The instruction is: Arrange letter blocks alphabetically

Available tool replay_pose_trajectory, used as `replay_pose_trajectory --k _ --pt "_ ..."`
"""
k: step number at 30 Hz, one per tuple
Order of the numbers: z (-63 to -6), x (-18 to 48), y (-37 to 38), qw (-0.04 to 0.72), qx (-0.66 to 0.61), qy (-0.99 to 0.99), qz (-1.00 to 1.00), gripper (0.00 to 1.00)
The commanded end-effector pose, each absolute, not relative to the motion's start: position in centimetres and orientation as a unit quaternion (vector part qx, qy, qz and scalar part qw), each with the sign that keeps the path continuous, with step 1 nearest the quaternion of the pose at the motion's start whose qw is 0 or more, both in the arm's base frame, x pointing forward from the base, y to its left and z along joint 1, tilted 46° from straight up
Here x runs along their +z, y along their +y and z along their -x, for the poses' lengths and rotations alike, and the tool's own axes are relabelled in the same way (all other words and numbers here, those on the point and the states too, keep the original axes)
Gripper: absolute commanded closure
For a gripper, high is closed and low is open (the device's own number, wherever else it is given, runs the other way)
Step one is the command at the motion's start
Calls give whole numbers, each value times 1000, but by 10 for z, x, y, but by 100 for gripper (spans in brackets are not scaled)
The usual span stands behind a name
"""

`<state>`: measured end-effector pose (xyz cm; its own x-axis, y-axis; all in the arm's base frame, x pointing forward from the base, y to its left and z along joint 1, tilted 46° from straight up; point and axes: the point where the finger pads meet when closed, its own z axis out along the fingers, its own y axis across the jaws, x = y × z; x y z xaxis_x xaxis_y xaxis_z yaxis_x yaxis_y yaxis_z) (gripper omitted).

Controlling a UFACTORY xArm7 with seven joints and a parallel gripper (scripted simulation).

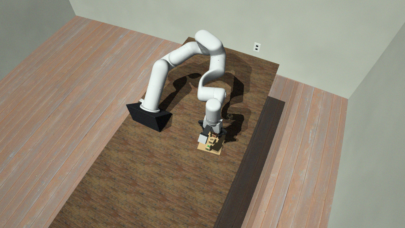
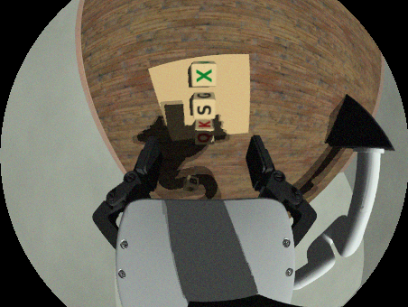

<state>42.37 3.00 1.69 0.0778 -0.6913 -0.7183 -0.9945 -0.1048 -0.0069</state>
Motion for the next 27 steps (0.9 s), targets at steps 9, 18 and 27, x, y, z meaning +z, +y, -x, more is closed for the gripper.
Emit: replay_pose_trajectory --k 9,18,27 --pt "-425 18 28 264 286 616 685 0" --pt "-426 35 11 264 286 616 685 0" --pt "-429 60 -15 264 286 616 685 0"
